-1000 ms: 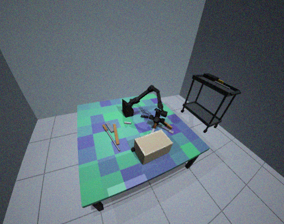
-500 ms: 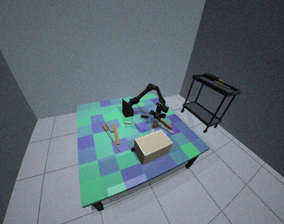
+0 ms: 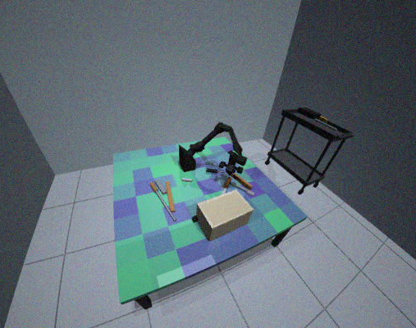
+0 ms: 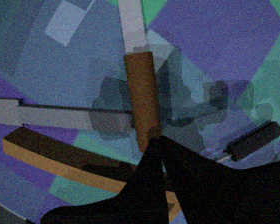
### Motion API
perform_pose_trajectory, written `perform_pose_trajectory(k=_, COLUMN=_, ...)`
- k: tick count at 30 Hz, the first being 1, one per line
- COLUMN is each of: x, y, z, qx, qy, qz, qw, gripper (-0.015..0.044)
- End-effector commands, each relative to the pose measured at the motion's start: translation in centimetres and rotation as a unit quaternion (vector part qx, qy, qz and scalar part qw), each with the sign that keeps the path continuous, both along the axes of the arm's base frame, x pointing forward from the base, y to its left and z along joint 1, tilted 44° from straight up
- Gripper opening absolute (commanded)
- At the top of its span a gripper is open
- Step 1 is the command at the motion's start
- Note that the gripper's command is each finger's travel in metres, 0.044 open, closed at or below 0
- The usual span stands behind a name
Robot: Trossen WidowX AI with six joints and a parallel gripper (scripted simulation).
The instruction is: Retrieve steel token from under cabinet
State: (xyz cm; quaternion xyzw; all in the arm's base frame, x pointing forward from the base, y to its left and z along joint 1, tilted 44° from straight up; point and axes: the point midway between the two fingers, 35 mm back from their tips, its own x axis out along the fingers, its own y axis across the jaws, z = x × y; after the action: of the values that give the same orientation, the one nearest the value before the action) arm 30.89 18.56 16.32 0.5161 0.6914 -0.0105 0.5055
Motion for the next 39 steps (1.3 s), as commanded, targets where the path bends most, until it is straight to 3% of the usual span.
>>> perform_pose_trajectory(k=1, x=0.0, y=0.0, z=-0.01, qx=0.0, qy=0.0, qz=0.0, qw=1.0, gripper=0.0)
perform_pose_trajectory(k=12, x=-0.07, y=0.04, z=0.16, qx=-0.007, qy=-0.115, qz=0.118, qw=0.986, gripper=0.027)
perform_pose_trajectory(k=25, x=-0.21, y=0.07, z=0.37, qx=-0.015, qy=-0.267, qz=0.273, qw=0.924, gripper=0.027)
perform_pose_trajectory(k=39, x=-0.36, y=0.11, z=0.59, qx=-0.023, qy=-0.415, qz=0.423, qw=0.805, gripper=0.027)
